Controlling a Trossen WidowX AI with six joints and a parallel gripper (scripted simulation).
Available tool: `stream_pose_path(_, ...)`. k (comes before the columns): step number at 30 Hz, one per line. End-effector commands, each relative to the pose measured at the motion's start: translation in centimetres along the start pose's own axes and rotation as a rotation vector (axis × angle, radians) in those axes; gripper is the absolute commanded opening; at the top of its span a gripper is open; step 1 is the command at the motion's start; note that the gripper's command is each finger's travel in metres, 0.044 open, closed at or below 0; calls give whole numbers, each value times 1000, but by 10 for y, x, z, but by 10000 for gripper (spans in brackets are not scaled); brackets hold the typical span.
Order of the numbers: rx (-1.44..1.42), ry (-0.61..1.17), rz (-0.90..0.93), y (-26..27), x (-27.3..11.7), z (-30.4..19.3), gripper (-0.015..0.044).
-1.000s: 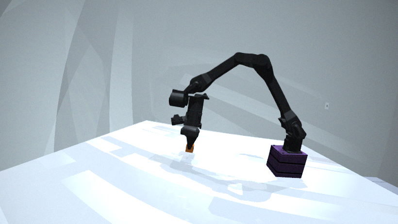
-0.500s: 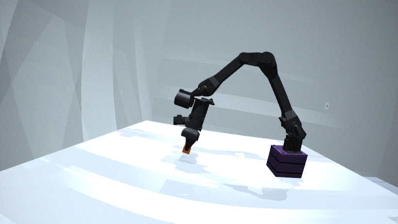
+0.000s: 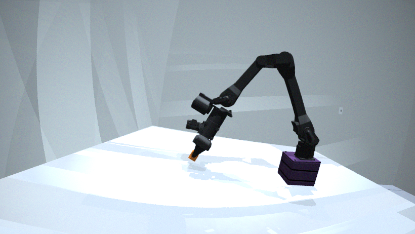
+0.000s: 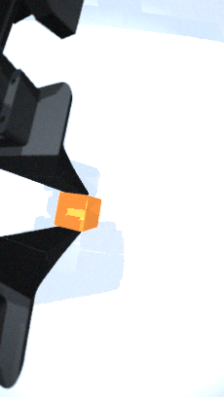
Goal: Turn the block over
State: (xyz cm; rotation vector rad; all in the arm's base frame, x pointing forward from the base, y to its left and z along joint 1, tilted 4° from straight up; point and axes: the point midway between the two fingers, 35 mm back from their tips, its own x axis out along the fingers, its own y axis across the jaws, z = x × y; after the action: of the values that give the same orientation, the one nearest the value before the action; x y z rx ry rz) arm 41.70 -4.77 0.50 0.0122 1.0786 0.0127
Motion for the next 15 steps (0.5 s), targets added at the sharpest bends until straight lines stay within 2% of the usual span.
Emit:
stream_pose_path(1,4,-63,5,1,-3,-3,0)
stream_pose_path(10,3,-130,4,1,-5,-5,0)
stream_pose_path(15,5,-196,3,0,6,-4,0)
